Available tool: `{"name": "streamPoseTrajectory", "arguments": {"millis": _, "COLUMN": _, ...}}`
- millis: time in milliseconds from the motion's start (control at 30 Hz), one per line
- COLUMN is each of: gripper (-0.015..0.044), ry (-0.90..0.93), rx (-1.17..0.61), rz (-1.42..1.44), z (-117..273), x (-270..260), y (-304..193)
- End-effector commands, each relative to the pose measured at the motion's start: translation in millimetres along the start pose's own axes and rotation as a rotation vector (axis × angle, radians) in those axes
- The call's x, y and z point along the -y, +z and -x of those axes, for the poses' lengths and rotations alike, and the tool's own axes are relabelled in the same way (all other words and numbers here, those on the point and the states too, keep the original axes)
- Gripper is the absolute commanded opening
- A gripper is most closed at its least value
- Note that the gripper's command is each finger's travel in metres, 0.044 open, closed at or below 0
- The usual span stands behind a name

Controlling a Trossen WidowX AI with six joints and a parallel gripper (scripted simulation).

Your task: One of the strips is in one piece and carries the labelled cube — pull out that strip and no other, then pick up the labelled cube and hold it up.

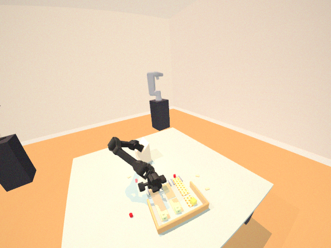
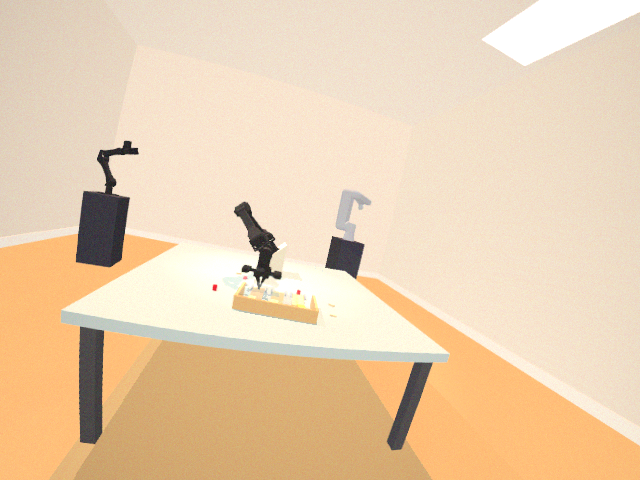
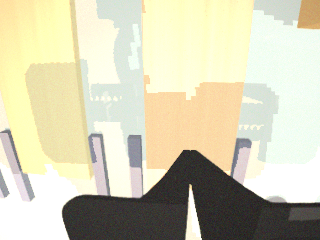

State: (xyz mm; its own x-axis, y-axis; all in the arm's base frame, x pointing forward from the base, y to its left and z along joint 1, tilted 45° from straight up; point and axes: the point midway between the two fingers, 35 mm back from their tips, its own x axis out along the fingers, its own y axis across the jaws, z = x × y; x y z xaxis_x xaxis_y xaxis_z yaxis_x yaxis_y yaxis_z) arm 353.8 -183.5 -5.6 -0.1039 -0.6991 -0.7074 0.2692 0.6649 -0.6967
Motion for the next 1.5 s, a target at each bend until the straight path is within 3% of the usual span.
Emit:
{"name": "streamPoseTrajectory", "arguments": {"millis": 0, "gripper": 0.0000, "ry": 0.001, "rx": -0.002, "rz": 0.002, "z": -1.3, "x": 0.1, "y": -0.3}}
{"name": "streamPoseTrajectory", "arguments": {"millis": 1467, "gripper": 0.0000, "ry": 0.001, "rx": -0.002, "rz": 0.002, "z": -5.0, "x": -0.2, "y": 0.3}}
